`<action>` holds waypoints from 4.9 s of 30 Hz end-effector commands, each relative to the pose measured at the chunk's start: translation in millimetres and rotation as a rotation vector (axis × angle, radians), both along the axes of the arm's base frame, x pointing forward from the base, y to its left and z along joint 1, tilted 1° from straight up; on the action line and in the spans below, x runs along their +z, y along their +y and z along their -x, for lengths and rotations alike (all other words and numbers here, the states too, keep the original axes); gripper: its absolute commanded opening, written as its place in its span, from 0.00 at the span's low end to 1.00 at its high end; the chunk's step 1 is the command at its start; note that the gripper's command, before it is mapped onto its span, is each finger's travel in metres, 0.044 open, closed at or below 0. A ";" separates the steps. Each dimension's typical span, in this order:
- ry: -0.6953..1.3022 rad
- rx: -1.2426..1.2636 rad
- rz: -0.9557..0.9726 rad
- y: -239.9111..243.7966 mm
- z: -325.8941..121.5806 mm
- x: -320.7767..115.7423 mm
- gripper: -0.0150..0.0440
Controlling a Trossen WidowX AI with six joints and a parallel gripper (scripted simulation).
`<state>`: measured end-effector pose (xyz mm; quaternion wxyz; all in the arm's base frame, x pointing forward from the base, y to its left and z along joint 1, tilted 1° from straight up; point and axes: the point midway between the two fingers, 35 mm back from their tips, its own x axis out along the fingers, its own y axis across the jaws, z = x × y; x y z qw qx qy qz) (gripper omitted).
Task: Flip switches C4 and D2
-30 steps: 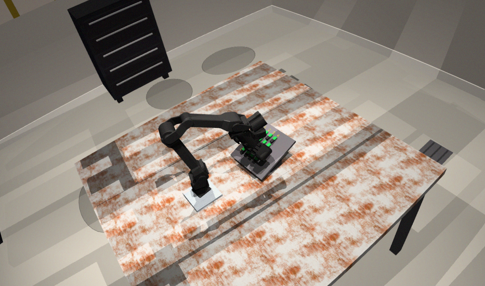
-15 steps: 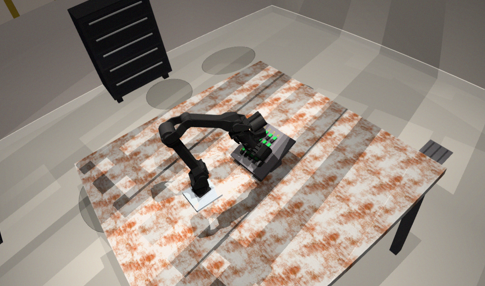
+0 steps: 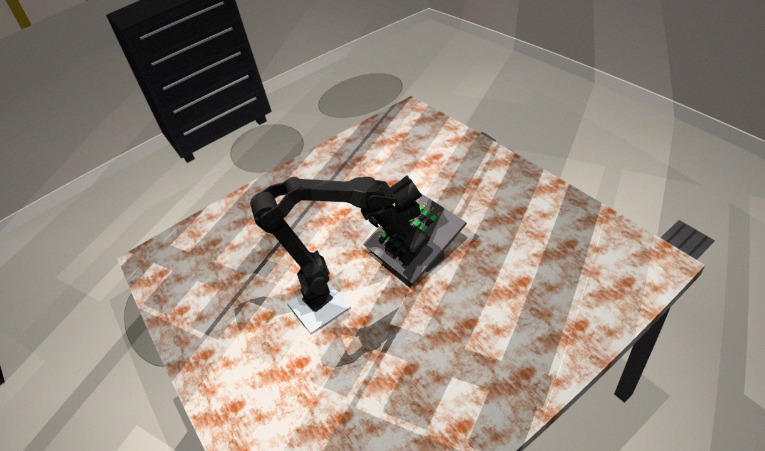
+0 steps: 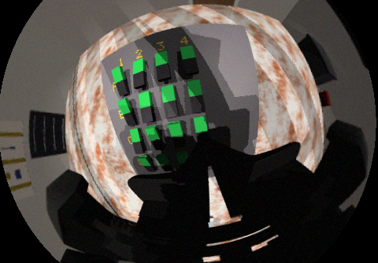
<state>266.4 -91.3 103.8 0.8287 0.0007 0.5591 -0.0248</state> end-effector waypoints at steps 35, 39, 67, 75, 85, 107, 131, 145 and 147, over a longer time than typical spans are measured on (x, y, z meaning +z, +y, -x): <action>0.026 -0.003 -0.004 2.6 20.4 57.0 0.25; 0.027 -0.003 -0.005 9.4 21.6 56.2 0.25; 0.052 -0.004 -0.011 59.1 20.9 5.0 0.25; 0.052 -0.004 -0.011 58.7 16.7 -5.7 0.25; 0.052 -0.004 -0.011 58.7 16.3 -6.7 0.25; 0.052 -0.004 -0.011 58.7 16.3 -7.0 0.25; 0.052 -0.004 -0.011 58.5 15.1 -10.0 0.25; 0.052 -0.004 -0.011 58.5 14.5 -11.7 0.25; 0.052 -0.004 -0.011 58.5 14.4 -12.0 0.25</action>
